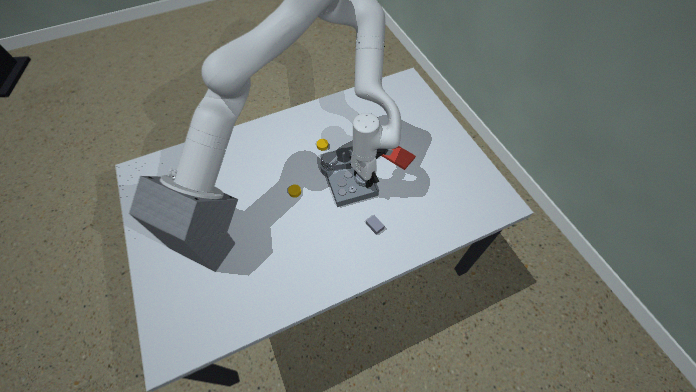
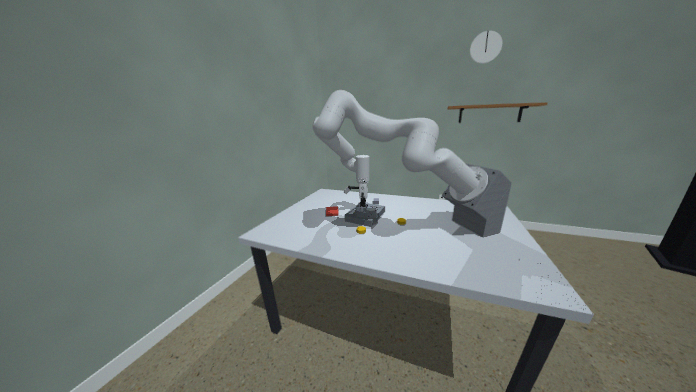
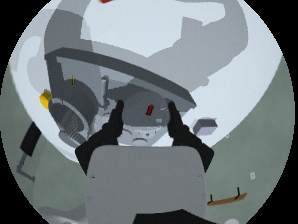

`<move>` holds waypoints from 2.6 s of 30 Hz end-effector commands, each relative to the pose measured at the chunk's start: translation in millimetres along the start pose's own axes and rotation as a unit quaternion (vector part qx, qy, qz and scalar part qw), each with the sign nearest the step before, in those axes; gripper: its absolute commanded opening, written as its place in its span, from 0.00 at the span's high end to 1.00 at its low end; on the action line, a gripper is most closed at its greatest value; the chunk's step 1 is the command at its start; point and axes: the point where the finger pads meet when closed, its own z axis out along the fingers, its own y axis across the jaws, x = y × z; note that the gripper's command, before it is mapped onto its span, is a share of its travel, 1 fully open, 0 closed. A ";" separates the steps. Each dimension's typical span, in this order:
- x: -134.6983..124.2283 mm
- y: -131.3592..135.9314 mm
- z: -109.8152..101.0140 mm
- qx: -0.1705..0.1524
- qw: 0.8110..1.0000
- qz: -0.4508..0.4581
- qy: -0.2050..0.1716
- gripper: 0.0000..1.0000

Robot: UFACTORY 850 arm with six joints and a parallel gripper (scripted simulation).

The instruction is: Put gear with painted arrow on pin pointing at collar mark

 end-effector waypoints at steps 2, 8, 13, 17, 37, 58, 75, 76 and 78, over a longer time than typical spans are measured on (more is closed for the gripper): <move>0.3 -0.2 0.0 0.000 1.000 0.000 0.000 1.00; 0.3 -0.2 -1.5 0.000 1.000 0.000 0.000 1.00; 0.3 -0.2 -4.6 0.000 1.000 0.000 0.000 1.00; 0.3 -0.2 -8.2 0.000 1.000 0.000 0.000 1.00; 0.3 -0.2 -45.9 0.000 1.000 0.000 0.000 1.00; 0.3 -0.1 -74.6 0.000 1.000 0.000 0.000 1.00; 0.3 -0.1 -76.0 0.000 1.000 0.000 0.000 1.00; 0.3 -0.1 -76.0 0.000 1.000 0.000 0.000 1.00; 0.5 -1.6 -75.9 0.000 1.000 0.000 0.000 1.00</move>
